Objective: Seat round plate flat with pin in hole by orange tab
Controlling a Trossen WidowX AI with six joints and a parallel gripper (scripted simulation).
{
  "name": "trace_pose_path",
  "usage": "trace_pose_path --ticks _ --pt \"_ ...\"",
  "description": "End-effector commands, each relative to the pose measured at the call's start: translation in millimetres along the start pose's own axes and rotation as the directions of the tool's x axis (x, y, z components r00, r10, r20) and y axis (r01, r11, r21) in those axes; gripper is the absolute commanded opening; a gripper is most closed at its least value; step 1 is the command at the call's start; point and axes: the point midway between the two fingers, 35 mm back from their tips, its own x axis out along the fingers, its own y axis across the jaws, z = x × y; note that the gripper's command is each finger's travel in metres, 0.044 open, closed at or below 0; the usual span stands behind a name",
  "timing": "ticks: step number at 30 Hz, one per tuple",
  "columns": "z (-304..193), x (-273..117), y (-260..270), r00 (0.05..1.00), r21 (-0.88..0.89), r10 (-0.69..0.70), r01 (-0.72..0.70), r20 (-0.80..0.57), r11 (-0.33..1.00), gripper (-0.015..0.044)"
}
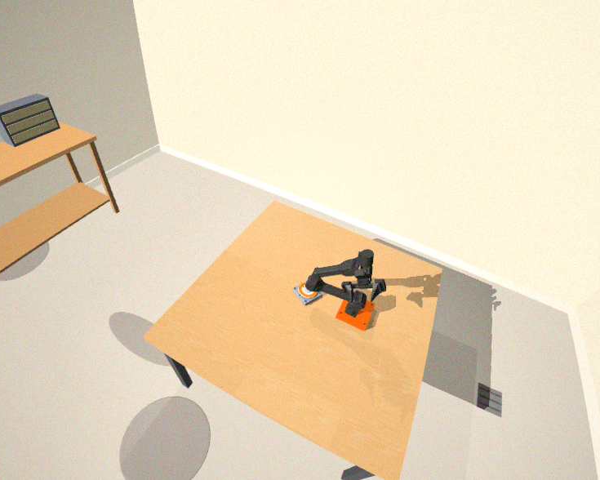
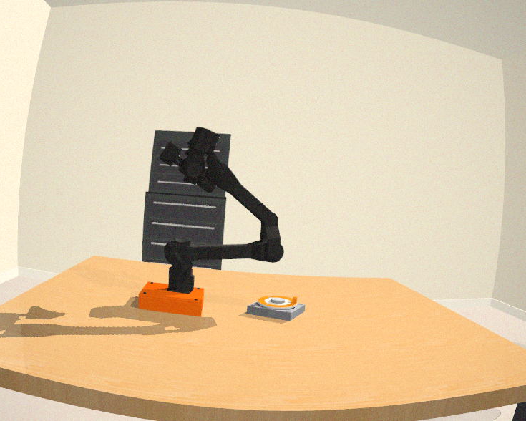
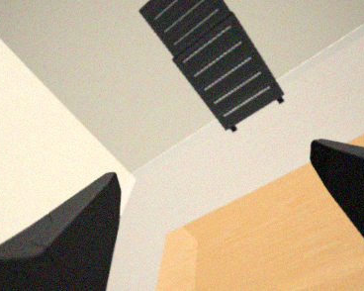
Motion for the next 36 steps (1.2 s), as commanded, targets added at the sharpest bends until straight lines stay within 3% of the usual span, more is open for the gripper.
trace_pose_path --ticks 1,4,8,10,15,19,24,26,32,34,36 --pt "-0.9 0.1 2.6 1.000 -0.007 0.011 -0.012 -0.005 1.000 0.0374" --pt "-14.5 -2.1 38.7 0.982 -0.092 0.170 -0.178 -0.085 0.980 0.0295" --pt "-40.5 -23.2 96.8 0.877 -0.200 0.420 -0.466 -0.233 0.862 0.0190" --pt "-44.7 -28.7 105.5 0.852 -0.208 0.456 -0.510 -0.257 0.835 0.0138" --pt "-74.8 -84.0 158.3 0.606 -0.229 0.669 -0.790 -0.430 0.568 0.0006" --pt "-88.5 -121.4 175.8 0.449 -0.220 0.734 -0.893 -0.509 0.393 0.0000" --pt "-109.5 -207.0 186.7 0.107 -0.169 0.763 -0.986 -0.638 -0.004 0.0000" --pt "-111.5 -218.6 185.5 0.062 -0.160 0.756 -0.985 -0.651 -0.057 0.0000" --pt "-120.2 -318.7 150.3 -0.302 -0.060 0.608 -0.863 -0.734 -0.501 0.0000" --pt "-120.0 -329.3 143.6 -0.339 -0.048 0.582 -0.836 -0.739 -0.547 0.0000" --pt "-118.4 -357.0 122.3 -0.434 -0.014 0.502 -0.746 -0.748 -0.666 0.0000"
